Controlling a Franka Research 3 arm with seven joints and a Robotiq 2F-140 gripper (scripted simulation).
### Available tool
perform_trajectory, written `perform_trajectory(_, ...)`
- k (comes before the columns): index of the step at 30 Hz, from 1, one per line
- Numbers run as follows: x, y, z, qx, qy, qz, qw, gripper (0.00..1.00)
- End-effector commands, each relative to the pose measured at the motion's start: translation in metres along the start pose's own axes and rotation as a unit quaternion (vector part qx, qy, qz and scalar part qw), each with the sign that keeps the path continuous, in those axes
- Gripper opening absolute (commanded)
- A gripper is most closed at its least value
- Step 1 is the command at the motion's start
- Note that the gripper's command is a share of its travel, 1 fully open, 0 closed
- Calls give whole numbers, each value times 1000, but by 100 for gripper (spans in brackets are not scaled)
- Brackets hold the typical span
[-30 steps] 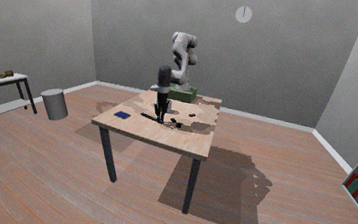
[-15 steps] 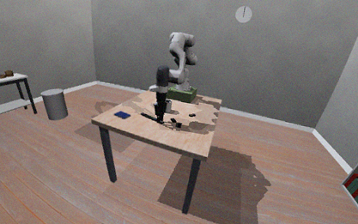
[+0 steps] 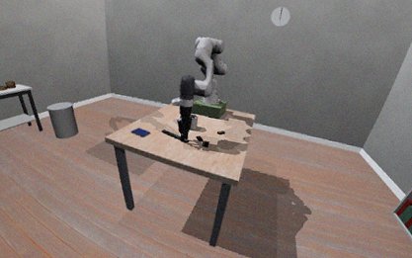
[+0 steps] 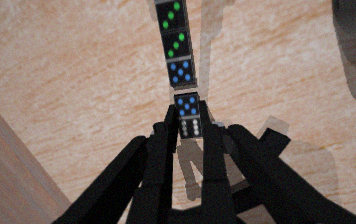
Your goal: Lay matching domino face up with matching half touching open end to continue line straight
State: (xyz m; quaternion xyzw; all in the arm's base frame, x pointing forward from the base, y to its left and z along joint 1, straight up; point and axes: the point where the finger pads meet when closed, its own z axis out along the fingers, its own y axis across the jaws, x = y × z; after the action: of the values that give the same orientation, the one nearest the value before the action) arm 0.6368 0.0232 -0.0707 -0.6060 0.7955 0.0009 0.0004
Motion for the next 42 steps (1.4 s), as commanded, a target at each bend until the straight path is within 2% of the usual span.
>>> perform_trajectory(1, 0, 0, 0, 1, 0, -6, 1000, 23)
perform_trajectory(42, 12, -1, 0, 1, 0, -6, 1000, 23)
